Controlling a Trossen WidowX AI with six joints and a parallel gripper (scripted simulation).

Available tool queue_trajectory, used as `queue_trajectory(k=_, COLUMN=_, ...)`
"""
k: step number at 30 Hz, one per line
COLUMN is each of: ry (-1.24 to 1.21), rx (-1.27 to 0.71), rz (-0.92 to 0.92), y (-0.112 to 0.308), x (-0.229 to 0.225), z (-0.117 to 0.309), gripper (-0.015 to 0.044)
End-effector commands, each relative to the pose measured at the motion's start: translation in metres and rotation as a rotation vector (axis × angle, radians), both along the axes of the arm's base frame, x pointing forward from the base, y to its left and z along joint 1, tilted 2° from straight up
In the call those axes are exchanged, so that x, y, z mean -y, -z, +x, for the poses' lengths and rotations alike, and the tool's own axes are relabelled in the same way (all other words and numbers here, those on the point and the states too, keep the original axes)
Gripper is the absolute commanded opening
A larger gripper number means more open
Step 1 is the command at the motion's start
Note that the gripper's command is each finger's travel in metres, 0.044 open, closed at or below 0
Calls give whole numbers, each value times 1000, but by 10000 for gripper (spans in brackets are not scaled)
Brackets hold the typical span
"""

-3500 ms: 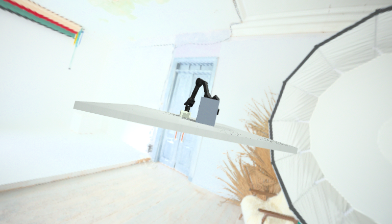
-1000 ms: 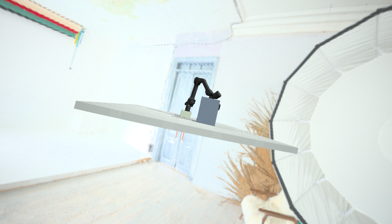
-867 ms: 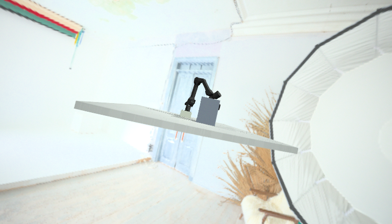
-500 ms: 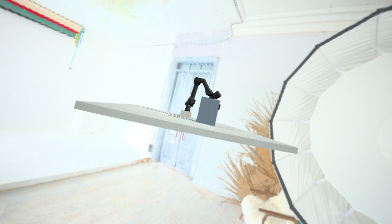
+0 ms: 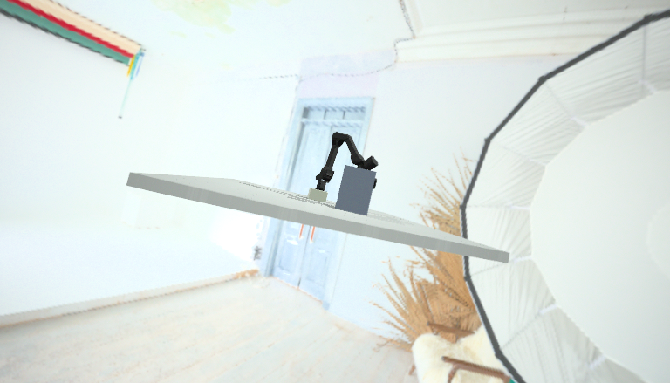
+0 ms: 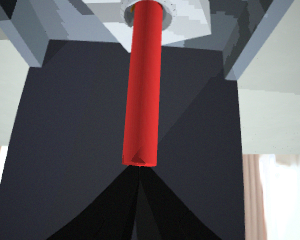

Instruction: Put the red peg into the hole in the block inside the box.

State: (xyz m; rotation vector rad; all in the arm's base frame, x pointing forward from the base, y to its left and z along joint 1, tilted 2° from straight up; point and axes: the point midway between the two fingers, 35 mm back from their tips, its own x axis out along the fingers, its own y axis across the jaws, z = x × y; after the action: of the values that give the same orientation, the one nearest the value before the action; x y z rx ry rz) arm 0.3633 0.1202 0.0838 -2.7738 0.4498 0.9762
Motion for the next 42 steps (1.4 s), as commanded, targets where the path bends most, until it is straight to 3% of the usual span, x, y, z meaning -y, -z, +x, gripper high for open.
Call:
queue_trajectory(k=1, ry=3, rx=-9, rz=-6, y=10, x=1, z=-1, gripper=0)
queue_trajectory(k=42, ry=4, rx=-6, rz=-5, y=29, x=0, z=-1, gripper=0)
